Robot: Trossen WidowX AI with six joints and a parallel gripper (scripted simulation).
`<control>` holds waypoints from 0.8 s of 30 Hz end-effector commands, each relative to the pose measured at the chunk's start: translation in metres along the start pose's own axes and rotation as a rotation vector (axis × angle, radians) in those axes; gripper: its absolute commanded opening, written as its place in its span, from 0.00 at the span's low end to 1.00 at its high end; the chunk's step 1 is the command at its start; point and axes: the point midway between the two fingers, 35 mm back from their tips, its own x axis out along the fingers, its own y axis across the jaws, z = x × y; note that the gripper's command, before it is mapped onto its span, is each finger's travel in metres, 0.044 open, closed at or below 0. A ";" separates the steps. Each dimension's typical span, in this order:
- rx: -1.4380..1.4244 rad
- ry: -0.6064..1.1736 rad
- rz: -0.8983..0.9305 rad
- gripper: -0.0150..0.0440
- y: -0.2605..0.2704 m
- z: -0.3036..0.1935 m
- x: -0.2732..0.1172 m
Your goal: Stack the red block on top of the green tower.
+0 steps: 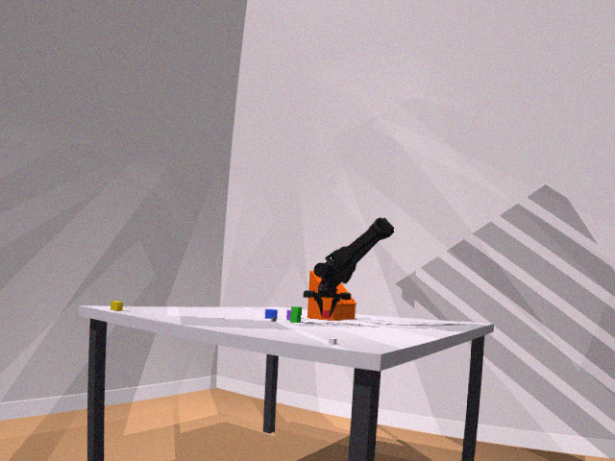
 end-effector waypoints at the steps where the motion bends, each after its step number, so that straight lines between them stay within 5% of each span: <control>1: -0.015 -0.018 0.001 0.25 0.002 0.006 -0.019; 24: -0.015 -0.016 -0.002 0.25 0.001 0.004 -0.101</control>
